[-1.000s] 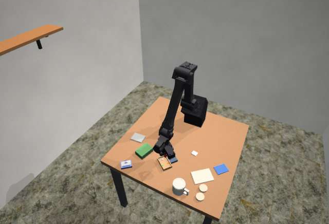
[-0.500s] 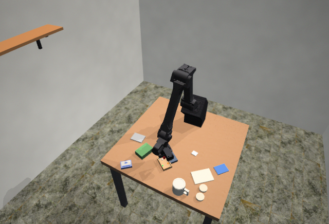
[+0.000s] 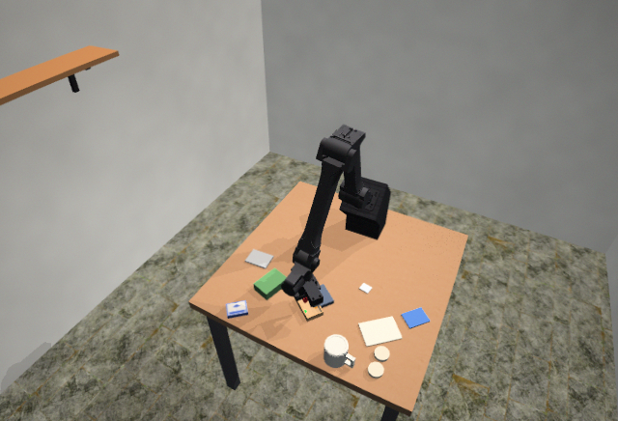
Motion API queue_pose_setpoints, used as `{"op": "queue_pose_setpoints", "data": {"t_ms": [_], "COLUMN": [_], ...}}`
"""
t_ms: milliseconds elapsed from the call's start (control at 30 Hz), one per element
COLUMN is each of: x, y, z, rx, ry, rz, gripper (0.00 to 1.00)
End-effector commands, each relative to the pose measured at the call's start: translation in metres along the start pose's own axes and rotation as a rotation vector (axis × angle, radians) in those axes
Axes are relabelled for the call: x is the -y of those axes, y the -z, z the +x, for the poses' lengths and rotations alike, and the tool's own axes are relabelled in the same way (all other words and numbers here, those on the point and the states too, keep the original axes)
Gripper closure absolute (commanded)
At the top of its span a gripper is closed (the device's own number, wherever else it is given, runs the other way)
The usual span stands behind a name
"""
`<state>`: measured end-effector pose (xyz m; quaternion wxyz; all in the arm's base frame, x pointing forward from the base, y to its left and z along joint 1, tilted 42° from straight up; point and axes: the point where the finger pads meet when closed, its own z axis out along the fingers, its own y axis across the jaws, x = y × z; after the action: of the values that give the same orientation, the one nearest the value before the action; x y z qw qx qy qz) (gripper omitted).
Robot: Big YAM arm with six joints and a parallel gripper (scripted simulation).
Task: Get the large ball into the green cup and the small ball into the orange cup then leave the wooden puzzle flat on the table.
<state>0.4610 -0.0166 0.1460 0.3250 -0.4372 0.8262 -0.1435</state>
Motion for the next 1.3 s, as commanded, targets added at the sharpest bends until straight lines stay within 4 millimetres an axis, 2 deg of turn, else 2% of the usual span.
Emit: {"op": "queue_pose_setpoints", "data": {"t_ms": [0, 800, 900, 967, 1267], "x": [0.027, 0.017, 0.020, 0.017, 0.017], "y": [0.008, -0.019, -0.015, -0.021, -0.022], "z": [-0.010, -0.014, -0.016, -0.014, -0.015], "rx": [0.029, 0.028, 0.035, 0.028, 0.030], "ry": [0.001, 0.001, 0.004, 0.003, 0.004], "rz": [0.057, 0.036, 0.046, 0.035, 0.035], "gripper": [1.00, 1.00, 1.00, 1.00, 1.00]}}
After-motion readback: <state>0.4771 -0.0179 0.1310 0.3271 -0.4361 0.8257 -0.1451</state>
